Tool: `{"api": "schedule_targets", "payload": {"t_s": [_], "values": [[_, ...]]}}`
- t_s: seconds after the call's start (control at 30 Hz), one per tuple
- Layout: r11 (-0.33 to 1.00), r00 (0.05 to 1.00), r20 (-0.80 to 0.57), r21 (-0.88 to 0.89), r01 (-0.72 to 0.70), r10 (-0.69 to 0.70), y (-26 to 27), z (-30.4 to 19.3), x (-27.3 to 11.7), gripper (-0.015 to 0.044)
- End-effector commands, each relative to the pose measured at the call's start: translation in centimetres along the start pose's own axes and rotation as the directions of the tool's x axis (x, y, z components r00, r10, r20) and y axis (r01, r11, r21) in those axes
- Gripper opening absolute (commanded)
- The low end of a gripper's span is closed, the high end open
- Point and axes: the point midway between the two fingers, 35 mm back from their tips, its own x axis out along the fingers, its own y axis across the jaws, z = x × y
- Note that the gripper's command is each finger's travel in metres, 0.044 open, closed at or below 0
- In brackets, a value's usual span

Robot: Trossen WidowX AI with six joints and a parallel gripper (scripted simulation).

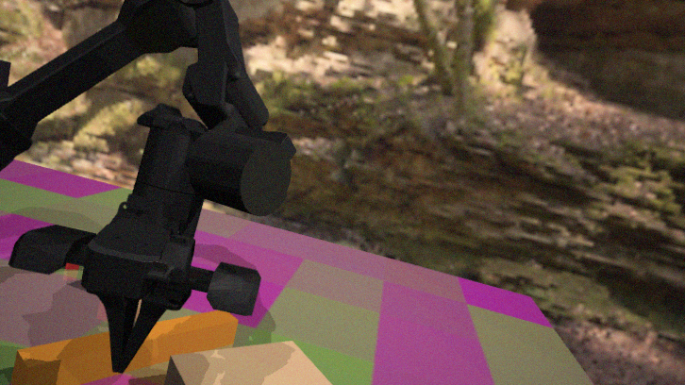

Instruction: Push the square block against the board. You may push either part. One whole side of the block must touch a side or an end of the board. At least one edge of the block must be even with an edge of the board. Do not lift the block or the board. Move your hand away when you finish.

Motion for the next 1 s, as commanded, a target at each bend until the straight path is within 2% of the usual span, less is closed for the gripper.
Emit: {"api": "schedule_targets", "payload": {"t_s": [0.0, 0.27, 0.47, 0.57, 0.63, 0.97], "values": [[0.992, 0.998, -0.059, 0.129, 0.007, 0.001, -2.3, 0.9, 0.3, 0.0000], [0.943, 0.986, -0.161, 0.333, 0.020, 0.036, -5.9, 2.2, 0.4, 0.0000], [0.941, 0.986, -0.163, 0.338, 0.020, 0.037, -6.0, 2.1, 0.7, 0.0000], [0.941, 0.986, -0.164, 0.338, 0.021, 0.037, -5.7, 1.5, 4.6, 0.0000], [0.941, 0.986, -0.165, 0.337, 0.022, 0.036, -5.7, 1.2, 5.7, 0.0000], [0.941, 0.986, -0.164, 0.338, 0.021, 0.036, -5.5, 0.8, 5.6, 0.0000]]}}
